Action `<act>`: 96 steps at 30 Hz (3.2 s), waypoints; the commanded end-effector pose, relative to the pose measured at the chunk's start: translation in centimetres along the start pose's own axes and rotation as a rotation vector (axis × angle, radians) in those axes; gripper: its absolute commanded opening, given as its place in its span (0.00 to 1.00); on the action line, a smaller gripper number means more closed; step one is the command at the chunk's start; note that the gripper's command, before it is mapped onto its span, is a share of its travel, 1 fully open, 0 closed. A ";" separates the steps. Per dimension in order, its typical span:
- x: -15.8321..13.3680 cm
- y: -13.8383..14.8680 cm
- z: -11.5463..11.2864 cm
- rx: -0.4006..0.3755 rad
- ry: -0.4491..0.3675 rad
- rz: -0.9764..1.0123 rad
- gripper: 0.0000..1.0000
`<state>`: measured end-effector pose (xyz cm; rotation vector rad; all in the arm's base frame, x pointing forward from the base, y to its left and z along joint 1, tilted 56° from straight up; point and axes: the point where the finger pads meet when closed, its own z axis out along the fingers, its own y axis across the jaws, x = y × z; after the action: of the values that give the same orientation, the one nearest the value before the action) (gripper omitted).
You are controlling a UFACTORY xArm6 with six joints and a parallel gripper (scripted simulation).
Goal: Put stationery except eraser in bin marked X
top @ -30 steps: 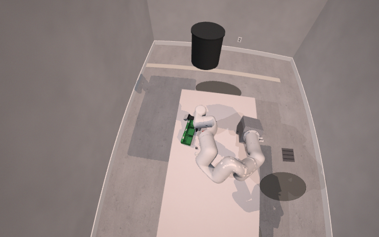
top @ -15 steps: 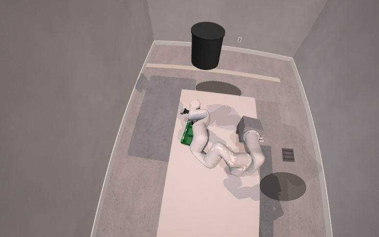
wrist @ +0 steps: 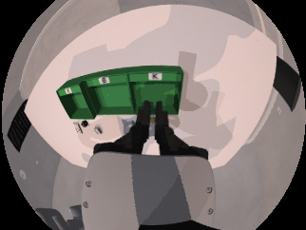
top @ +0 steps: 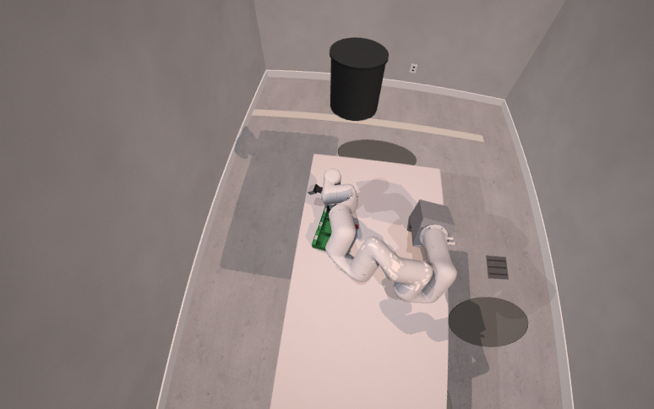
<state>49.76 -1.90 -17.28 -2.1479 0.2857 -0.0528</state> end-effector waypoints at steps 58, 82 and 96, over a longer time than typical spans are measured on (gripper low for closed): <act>0.1 0.1 5.3 0.000 0.003 0.000 0.07; 0.1 0.1 3.5 -0.001 0.002 0.000 0.07; 0.1 0.1 0.9 -0.001 0.003 0.000 0.07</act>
<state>49.97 -0.21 -18.52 -2.1472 0.2863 -0.0497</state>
